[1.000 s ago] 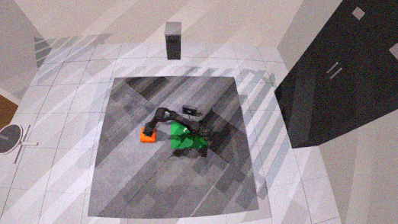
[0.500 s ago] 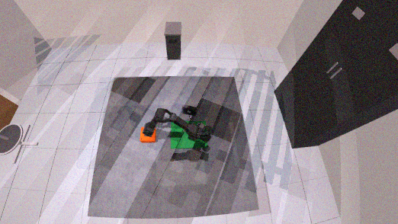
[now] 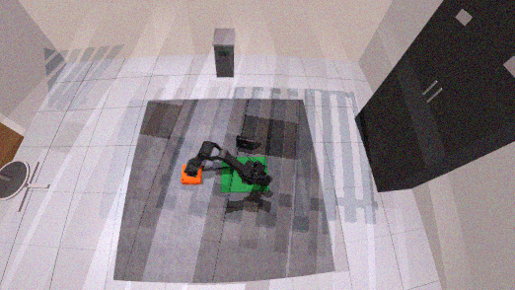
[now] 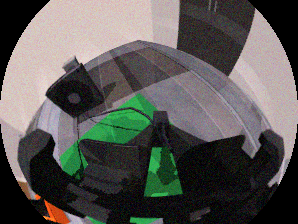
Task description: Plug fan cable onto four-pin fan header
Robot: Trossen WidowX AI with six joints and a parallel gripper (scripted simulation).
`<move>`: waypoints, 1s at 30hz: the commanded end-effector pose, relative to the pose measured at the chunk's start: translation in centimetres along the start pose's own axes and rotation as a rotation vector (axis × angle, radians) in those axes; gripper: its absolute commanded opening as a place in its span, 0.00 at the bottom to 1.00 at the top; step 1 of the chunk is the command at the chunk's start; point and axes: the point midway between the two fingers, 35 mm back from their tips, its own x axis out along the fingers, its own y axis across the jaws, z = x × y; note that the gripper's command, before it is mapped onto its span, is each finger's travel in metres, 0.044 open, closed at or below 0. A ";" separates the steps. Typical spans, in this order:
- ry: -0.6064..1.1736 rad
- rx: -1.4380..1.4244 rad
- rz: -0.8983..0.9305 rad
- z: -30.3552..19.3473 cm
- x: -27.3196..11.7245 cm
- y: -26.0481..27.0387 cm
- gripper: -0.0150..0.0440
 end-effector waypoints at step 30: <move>-0.300 -0.030 0.034 -1.0 -1.9 0.8 0.25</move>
